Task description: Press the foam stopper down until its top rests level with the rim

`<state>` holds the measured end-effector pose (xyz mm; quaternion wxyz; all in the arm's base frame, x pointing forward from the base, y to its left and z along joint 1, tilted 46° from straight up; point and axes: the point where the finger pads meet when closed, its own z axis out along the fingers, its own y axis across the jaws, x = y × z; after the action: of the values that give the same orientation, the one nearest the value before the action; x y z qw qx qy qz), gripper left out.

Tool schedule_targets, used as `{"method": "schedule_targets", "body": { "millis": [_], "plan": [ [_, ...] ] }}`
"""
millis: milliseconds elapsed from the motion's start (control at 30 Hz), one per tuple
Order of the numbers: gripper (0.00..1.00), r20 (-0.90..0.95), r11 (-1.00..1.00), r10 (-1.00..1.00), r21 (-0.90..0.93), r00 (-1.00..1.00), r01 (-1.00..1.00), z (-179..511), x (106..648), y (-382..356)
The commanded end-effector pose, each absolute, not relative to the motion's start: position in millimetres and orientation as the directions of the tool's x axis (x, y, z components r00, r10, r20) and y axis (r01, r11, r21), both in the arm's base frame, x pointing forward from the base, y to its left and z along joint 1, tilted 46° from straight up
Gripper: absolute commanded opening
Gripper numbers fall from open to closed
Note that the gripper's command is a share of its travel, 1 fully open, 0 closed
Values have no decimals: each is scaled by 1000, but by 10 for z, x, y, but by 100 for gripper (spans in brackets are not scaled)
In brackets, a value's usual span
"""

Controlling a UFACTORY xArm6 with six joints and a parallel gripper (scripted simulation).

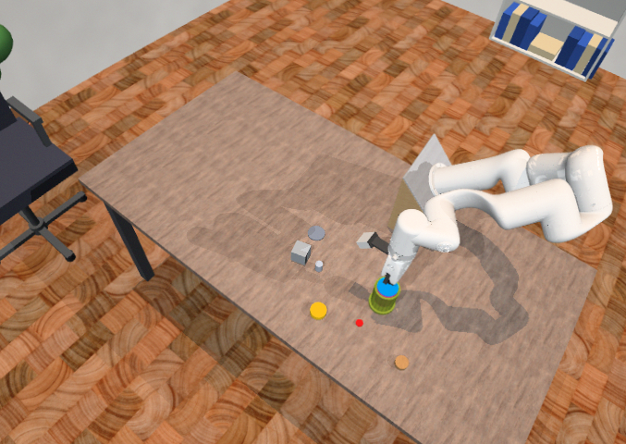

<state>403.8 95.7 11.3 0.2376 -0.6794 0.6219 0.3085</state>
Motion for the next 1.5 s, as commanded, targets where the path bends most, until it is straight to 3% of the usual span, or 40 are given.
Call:
{"method": "schedule_targets", "body": {
  "millis": [0, 1467],
  "plan": [
    [0, -714, -112, -699, 58, 37, -992, 104, 4050, 965],
    [0, -714, -112, -699, 58, 37, -992, -128, 4010, 1200]
  ]
}}
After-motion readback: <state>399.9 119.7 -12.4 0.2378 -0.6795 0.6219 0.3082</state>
